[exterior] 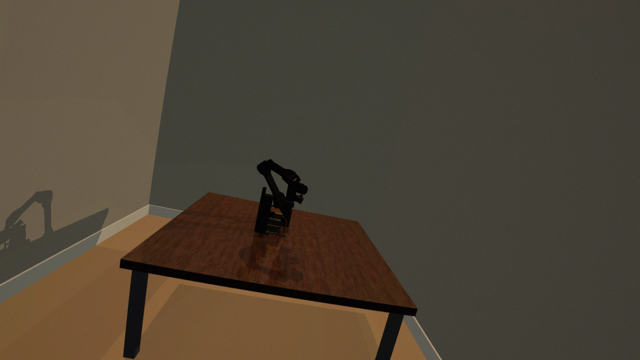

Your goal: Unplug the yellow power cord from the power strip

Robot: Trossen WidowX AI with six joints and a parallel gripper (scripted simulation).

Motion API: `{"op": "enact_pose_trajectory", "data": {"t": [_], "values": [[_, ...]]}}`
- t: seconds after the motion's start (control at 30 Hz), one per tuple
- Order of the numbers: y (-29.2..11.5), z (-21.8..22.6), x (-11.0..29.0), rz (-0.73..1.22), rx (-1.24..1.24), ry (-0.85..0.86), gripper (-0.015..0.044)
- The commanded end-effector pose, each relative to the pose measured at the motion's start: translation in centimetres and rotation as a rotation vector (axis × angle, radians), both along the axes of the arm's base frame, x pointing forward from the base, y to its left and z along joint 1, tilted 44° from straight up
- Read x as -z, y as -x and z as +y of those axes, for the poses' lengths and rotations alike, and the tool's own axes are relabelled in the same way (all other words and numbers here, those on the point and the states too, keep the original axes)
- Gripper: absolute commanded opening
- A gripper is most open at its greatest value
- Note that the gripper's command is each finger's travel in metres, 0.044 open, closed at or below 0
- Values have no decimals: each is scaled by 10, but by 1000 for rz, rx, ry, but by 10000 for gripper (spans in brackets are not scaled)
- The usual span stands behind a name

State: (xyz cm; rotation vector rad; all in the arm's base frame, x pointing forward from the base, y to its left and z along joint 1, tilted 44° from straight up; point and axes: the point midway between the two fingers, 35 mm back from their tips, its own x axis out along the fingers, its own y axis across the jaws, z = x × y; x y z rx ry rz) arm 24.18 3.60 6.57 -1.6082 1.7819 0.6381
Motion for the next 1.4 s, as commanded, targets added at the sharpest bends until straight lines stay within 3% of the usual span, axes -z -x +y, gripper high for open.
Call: {"op": "enact_pose_trajectory", "data": {"t": [0.0, 1.37], "values": [[4, -3, 2, 26, -3, 15, 160], [9, -35, -23, 27, -3, 17, 160]]}}
